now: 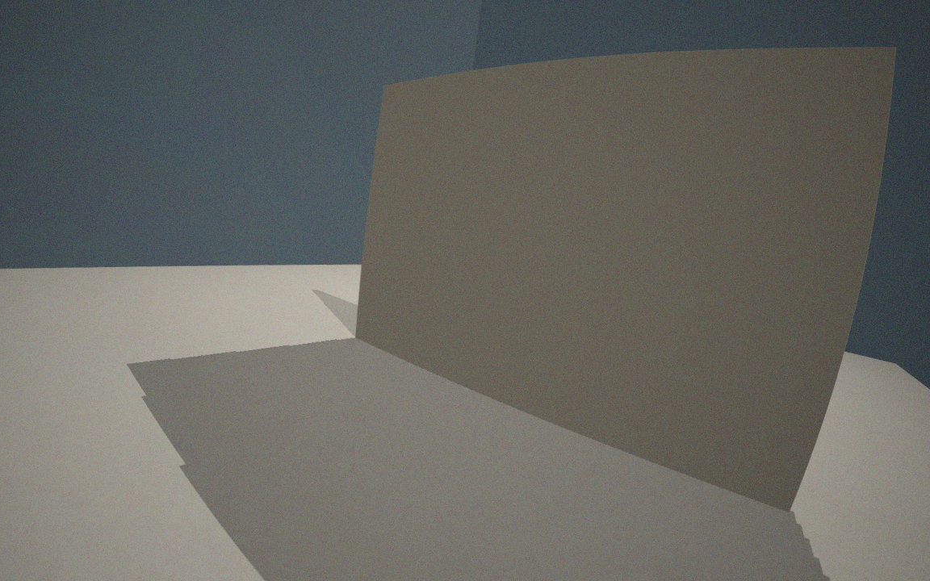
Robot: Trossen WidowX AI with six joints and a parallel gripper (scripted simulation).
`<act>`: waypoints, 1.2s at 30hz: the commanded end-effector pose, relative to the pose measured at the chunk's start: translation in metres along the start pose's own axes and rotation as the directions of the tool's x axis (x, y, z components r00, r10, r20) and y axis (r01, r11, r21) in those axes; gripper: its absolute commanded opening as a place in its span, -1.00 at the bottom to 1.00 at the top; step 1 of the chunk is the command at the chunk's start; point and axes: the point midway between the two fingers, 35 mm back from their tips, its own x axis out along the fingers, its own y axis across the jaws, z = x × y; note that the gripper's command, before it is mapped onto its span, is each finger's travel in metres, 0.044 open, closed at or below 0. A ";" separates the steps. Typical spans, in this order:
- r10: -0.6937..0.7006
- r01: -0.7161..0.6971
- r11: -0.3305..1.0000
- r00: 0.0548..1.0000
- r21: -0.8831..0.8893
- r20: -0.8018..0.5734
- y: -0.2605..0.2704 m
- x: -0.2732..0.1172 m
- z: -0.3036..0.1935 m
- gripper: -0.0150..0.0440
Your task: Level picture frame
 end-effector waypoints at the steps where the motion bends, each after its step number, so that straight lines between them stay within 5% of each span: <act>1: -0.001 0.001 1.000 1.000 0.006 -0.004 -0.006 0.019 -0.003 0.39; 9: -0.013 0.013 1.000 1.000 0.002 -0.010 -0.032 0.062 0.007 0.39; 22: -0.014 0.014 1.000 1.000 0.003 -0.010 -0.033 0.062 0.006 0.39; 31: 0.012 -0.012 1.000 1.000 0.011 -0.001 -0.031 0.138 0.005 0.39; 36: 0.013 -0.013 1.000 1.000 0.011 -0.001 -0.031 0.140 0.006 0.39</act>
